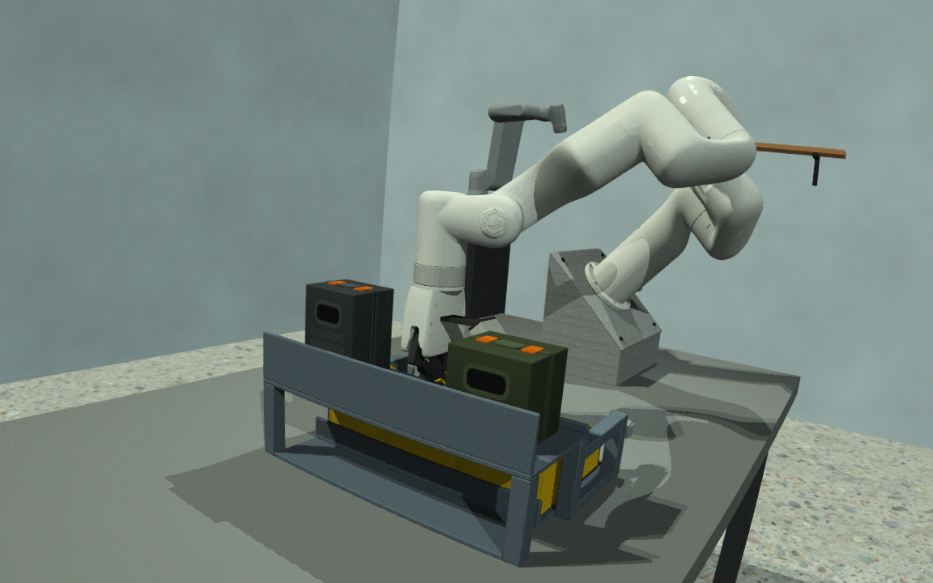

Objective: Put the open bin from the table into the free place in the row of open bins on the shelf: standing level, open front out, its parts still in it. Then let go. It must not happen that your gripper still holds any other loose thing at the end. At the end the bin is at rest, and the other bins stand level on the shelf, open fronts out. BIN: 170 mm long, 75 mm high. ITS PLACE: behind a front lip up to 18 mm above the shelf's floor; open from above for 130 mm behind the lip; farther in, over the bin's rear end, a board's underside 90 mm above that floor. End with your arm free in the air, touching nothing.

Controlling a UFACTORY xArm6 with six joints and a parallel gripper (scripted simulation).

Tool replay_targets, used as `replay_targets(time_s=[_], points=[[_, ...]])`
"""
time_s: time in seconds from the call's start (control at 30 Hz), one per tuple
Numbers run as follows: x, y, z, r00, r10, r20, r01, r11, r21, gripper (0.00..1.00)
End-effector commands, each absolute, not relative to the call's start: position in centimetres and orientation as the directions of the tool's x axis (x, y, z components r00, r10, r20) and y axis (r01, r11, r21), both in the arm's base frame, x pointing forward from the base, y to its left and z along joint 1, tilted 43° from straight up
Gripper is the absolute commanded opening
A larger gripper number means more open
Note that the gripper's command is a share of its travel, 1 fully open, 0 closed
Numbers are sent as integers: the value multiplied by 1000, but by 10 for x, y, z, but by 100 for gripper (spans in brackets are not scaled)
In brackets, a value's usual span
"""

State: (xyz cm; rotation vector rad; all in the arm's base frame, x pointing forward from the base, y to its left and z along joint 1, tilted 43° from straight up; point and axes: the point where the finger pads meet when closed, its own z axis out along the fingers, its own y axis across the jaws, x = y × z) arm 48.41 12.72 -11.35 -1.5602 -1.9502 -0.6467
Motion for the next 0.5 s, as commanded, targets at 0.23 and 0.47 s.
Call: replay_targets(time_s=[0.23,0.47], points=[[490,127,-112,-172,711,682,978,207,30,0],[496,128,-112,-172,711,682,978,207,30,0]])
